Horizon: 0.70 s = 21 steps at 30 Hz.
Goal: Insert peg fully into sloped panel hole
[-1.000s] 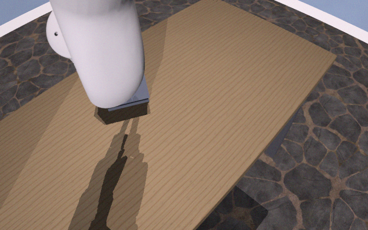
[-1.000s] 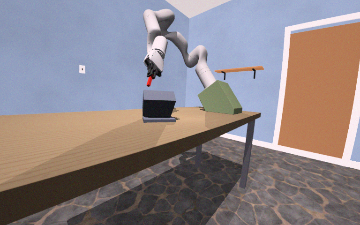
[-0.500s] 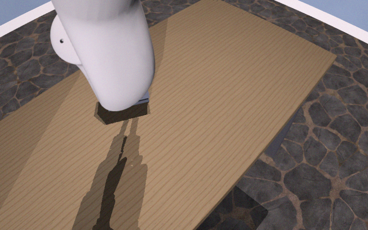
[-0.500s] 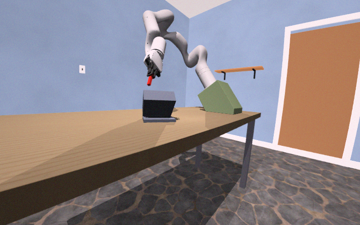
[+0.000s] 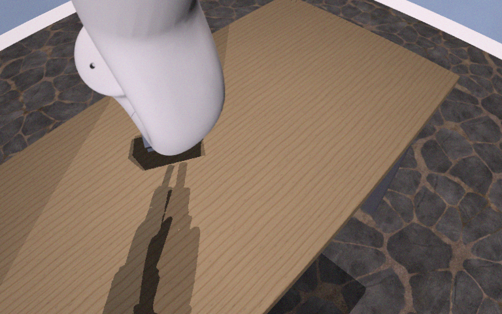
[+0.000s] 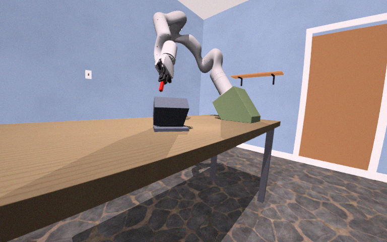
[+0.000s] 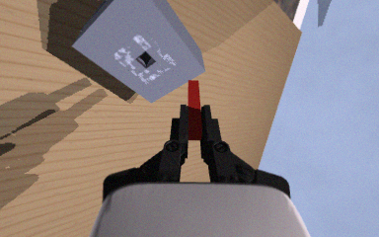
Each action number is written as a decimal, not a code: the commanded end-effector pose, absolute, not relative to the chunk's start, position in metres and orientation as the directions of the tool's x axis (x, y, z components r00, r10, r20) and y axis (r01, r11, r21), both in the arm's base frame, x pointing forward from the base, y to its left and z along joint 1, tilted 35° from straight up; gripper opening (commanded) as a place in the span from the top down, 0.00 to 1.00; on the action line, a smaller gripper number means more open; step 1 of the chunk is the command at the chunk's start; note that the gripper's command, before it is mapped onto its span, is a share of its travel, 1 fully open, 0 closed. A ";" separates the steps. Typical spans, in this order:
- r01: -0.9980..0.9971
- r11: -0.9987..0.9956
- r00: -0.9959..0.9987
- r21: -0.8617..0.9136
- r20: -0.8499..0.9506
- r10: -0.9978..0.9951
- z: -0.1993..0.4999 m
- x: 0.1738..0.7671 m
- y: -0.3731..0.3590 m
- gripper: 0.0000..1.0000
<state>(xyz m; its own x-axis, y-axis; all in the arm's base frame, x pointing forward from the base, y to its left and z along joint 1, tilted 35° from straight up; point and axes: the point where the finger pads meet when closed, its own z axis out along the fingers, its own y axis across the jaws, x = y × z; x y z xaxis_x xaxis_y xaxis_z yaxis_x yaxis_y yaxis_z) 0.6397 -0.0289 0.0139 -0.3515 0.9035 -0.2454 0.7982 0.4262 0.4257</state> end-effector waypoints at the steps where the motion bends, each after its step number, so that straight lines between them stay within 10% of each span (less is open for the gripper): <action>1: 0.785 0.455 -0.383 0.420 -0.249 0.890 0.016 0.639 -0.029 1.00; 21: 0.729 0.563 -0.499 0.390 -0.261 0.826 0.021 0.631 -0.033 1.00</action>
<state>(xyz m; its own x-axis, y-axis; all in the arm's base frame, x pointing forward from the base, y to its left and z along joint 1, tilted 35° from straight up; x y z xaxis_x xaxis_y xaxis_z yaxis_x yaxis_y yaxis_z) 0.6319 -0.0329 0.0191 -0.4756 0.8410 -0.2579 0.7424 0.5410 0.3952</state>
